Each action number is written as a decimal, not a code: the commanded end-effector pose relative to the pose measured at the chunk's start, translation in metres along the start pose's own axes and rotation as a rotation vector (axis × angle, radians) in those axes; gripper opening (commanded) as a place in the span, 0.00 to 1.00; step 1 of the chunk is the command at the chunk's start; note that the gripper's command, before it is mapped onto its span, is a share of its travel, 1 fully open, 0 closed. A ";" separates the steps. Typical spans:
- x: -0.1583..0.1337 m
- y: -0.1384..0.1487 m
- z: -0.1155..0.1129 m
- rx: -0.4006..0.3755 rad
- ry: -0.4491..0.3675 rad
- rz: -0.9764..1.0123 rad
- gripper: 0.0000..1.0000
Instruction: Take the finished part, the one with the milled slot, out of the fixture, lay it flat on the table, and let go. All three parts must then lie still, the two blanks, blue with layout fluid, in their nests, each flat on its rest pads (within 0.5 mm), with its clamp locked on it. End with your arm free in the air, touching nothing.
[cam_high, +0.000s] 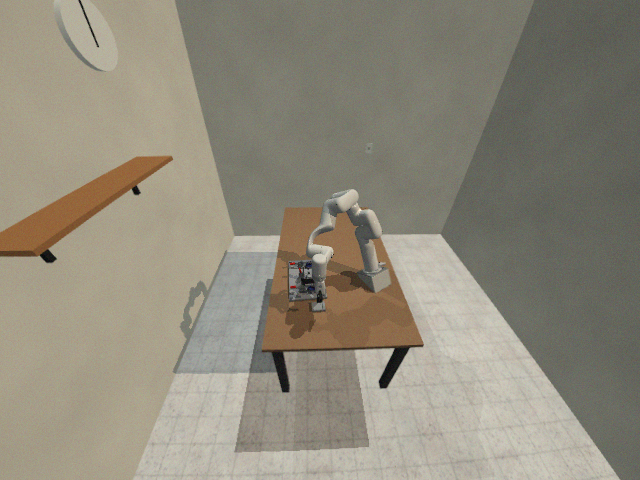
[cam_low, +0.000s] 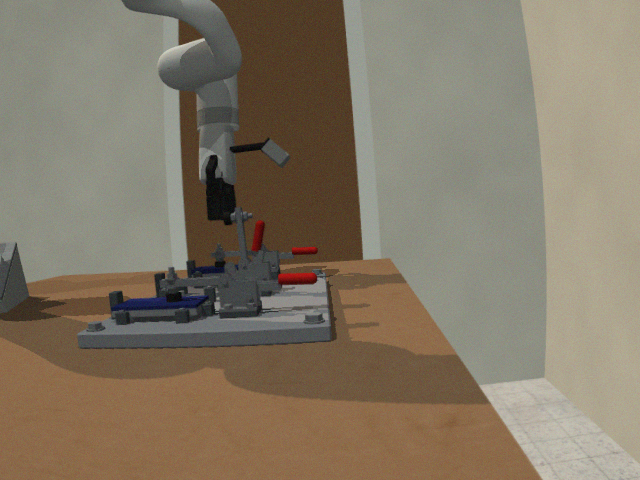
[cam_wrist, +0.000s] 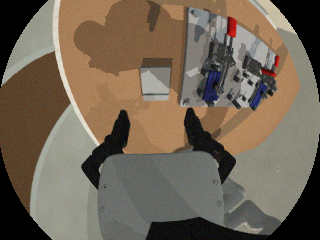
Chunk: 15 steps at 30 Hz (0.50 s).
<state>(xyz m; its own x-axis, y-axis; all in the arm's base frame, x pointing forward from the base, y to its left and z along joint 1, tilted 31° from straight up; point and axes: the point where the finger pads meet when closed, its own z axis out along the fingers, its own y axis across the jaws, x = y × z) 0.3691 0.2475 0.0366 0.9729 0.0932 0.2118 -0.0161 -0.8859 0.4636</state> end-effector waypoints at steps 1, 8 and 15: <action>0.001 -0.001 -0.002 0.003 0.003 0.001 0.95; 0.001 -0.001 -0.002 0.003 0.003 0.001 0.95; 0.001 -0.001 -0.004 0.003 0.003 0.001 0.95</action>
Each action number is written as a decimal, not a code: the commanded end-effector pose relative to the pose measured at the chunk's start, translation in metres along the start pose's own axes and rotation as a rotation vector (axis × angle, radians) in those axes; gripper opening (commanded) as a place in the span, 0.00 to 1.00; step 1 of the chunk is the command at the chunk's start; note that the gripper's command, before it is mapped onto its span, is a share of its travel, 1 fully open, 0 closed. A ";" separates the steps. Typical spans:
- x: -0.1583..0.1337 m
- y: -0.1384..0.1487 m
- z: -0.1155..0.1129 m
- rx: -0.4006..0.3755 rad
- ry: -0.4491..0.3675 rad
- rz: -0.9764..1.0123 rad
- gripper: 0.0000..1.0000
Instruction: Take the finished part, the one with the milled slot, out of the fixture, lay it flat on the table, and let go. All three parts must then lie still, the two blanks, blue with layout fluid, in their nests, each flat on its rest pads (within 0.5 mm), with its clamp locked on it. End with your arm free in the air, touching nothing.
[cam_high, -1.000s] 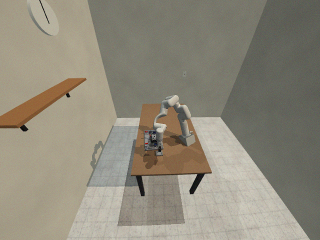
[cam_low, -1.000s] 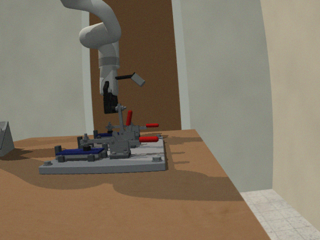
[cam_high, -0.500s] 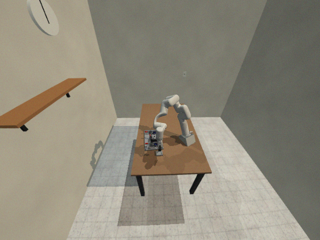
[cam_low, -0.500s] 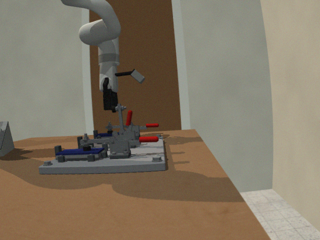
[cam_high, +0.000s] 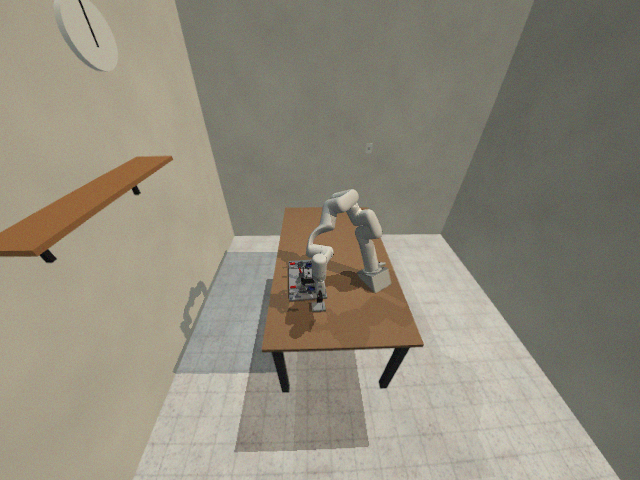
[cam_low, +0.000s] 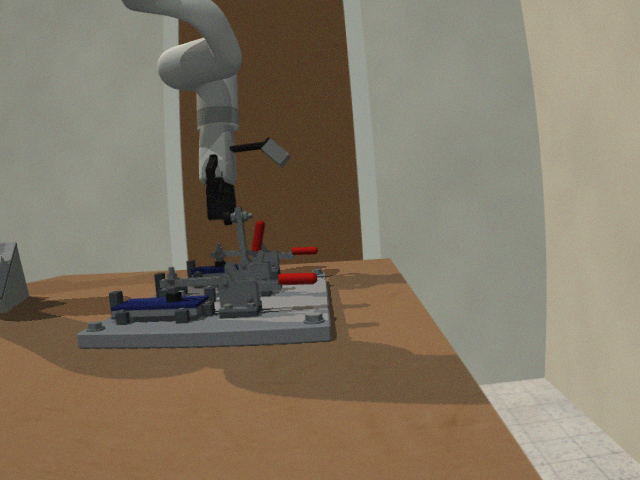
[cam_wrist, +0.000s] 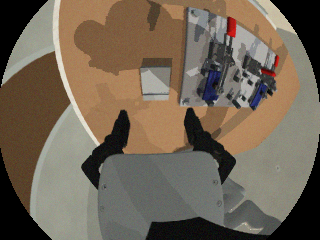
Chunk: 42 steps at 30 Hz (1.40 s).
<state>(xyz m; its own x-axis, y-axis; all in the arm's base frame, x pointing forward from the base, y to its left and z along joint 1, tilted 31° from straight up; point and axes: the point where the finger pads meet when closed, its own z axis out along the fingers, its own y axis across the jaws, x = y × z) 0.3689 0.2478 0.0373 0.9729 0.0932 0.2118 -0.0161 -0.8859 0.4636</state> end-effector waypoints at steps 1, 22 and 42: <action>0.001 -0.001 -0.004 0.003 0.003 0.001 0.95; 0.001 -0.001 -0.061 0.003 0.003 0.001 0.95; 0.001 0.000 -0.093 0.003 0.003 0.001 0.95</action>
